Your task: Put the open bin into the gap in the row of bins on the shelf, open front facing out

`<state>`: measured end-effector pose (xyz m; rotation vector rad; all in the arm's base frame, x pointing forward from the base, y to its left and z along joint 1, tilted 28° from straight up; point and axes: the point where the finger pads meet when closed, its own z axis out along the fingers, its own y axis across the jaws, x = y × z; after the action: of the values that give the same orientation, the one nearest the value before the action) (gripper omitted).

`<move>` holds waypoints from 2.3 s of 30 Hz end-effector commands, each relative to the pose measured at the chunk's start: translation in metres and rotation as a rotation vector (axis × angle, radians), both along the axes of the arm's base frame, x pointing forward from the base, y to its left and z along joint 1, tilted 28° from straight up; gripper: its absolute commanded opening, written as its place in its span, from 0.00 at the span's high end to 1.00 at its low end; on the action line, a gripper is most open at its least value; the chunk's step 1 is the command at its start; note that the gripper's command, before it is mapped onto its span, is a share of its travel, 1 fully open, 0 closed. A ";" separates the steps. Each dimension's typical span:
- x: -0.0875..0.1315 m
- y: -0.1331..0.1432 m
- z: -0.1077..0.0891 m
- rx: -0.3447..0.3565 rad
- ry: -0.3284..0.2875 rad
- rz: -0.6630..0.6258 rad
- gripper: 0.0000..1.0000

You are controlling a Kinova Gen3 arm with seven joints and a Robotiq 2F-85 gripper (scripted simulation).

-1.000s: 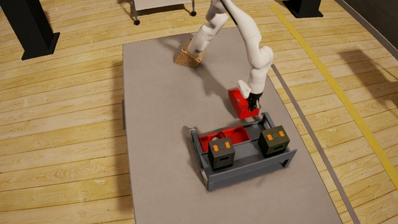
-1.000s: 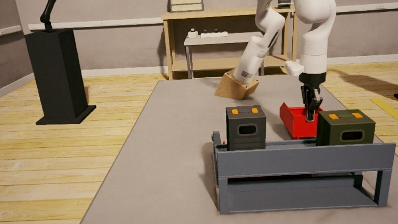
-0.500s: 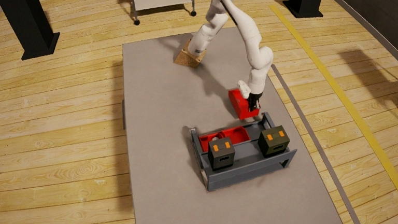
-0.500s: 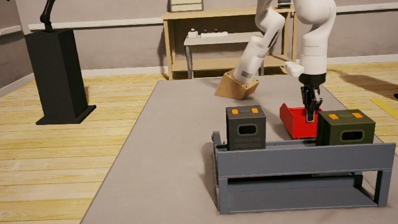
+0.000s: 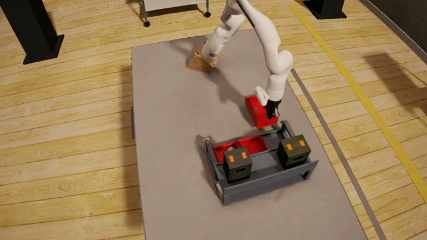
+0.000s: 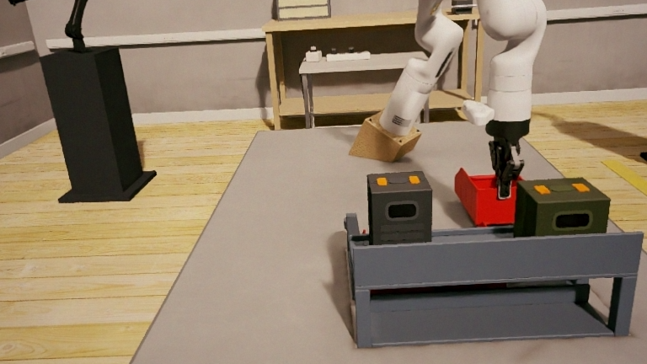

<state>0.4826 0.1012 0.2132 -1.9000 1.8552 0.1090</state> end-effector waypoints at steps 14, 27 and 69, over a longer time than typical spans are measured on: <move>0.001 0.000 0.000 -0.001 -0.002 -0.001 0.90; 0.008 0.000 0.002 0.000 -0.002 -0.001 0.90; 0.029 -0.001 0.008 -0.001 -0.002 -0.001 0.90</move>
<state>0.5106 0.1005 0.2201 -1.8996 1.8556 0.1083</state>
